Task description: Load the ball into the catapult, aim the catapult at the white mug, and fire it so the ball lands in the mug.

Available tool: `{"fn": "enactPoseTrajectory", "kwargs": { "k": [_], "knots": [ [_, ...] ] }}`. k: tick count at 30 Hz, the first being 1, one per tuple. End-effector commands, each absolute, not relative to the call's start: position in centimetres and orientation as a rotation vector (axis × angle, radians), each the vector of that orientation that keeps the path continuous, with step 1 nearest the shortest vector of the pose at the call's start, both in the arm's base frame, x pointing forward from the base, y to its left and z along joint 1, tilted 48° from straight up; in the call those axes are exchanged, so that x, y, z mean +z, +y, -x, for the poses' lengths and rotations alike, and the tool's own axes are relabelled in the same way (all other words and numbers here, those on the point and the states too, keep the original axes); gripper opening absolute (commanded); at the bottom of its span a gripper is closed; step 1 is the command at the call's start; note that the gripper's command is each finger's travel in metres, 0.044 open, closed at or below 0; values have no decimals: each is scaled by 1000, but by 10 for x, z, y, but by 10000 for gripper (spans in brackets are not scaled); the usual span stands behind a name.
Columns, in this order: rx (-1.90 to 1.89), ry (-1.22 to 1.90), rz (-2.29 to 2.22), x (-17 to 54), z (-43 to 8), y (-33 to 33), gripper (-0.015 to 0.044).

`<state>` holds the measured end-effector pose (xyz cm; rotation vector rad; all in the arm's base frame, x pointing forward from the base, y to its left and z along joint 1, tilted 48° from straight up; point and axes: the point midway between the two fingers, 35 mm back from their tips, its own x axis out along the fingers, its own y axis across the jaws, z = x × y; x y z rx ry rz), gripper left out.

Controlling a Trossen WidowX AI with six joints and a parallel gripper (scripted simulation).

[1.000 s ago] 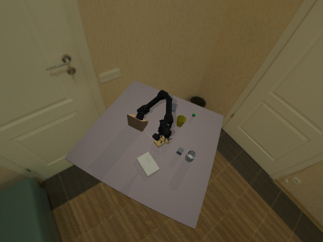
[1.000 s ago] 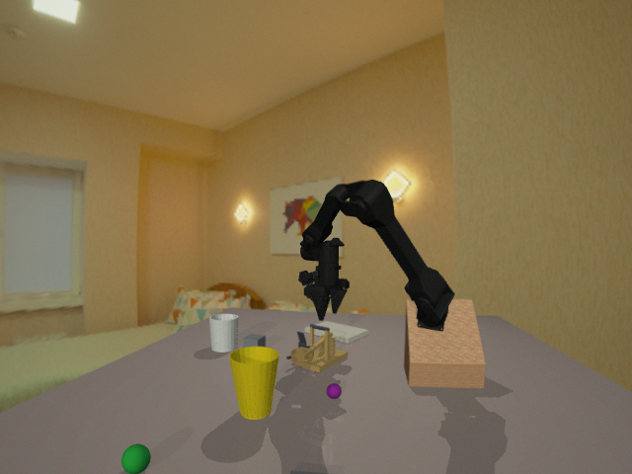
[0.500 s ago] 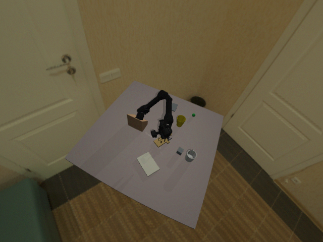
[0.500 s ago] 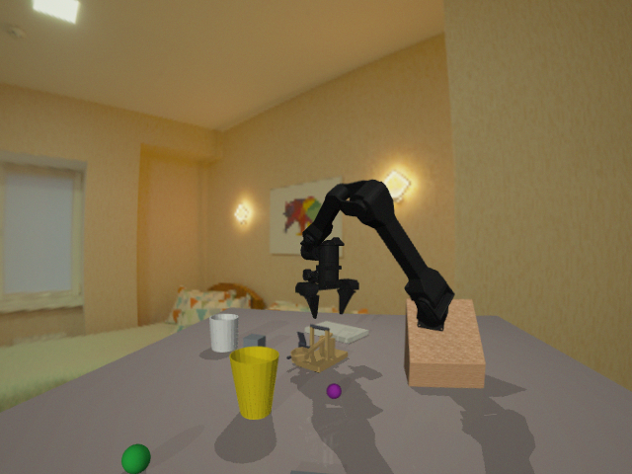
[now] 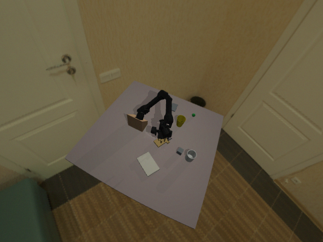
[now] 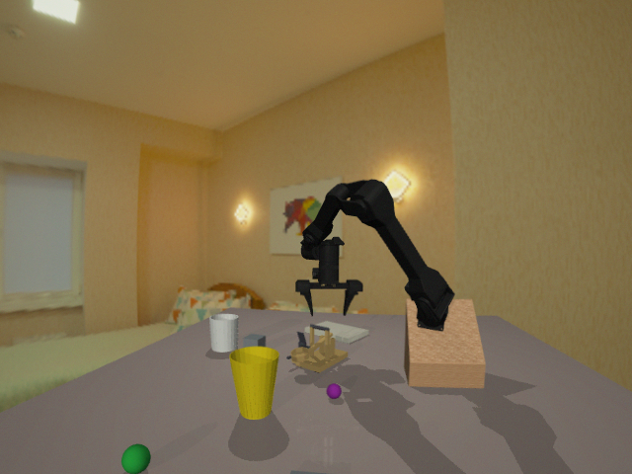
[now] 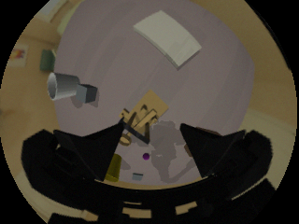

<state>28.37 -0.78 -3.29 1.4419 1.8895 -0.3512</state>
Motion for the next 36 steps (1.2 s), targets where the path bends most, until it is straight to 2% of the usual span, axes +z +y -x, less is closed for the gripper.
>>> {"fn": "enactPoseTrajectory", "kwargs": {
  "k": [1,15,36],
  "knots": [
    [-490,1897,-1525,-32,-283,-9,440],
    [-983,1867,-1808,-31,-283,-10,440],
    [-1106,1847,-1872,-67,-276,30,440]
  ]
}}
